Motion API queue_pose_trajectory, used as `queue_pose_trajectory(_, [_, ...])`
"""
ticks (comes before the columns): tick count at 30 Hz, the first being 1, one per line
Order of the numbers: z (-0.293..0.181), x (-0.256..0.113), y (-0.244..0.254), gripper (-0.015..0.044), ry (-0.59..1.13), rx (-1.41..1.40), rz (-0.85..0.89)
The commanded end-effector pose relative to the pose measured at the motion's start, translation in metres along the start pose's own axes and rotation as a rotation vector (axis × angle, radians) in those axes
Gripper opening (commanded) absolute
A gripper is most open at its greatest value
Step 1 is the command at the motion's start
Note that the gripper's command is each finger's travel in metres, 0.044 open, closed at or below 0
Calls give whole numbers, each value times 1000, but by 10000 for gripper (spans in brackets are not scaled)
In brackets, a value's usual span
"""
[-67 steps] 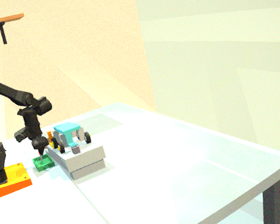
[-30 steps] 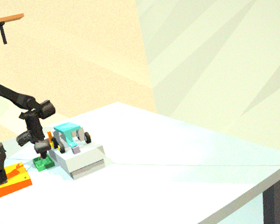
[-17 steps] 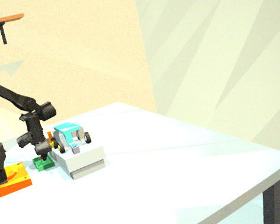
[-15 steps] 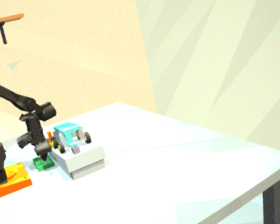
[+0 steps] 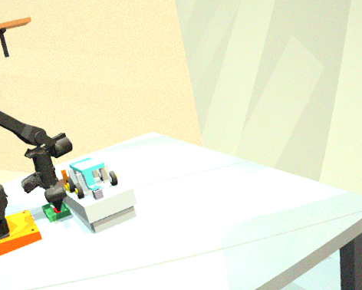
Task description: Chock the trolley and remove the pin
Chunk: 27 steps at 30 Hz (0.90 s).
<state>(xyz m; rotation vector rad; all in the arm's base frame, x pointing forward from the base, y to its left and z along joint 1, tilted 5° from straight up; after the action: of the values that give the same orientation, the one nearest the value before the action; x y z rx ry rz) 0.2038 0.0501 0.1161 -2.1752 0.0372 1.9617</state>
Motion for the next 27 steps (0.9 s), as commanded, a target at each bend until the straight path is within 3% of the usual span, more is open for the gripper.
queue_pose_trajectory(1, [0,0,0,340,0,0,0])
queue_pose_trajectory(10, [2,-25,-3,340,-5,-4,-5])
queue_pose_trajectory(14, [2,-34,-4,440,-5,-4,-5])
queue_pose_trajectory(27, [3,-74,-11,440,-5,-4,-5])
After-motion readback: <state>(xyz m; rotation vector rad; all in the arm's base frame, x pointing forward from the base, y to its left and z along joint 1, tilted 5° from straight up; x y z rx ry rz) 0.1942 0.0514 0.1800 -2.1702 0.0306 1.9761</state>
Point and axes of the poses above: the point midway between the two fingers, 35 mm back from their tips, its own x axis out along the fingers, its own y axis across the jaws, z = x × y, the point moved 8 cm from there along -x, back along the fingers, and after that the axes turned 3 degrees about x, right-handed, at the moved point
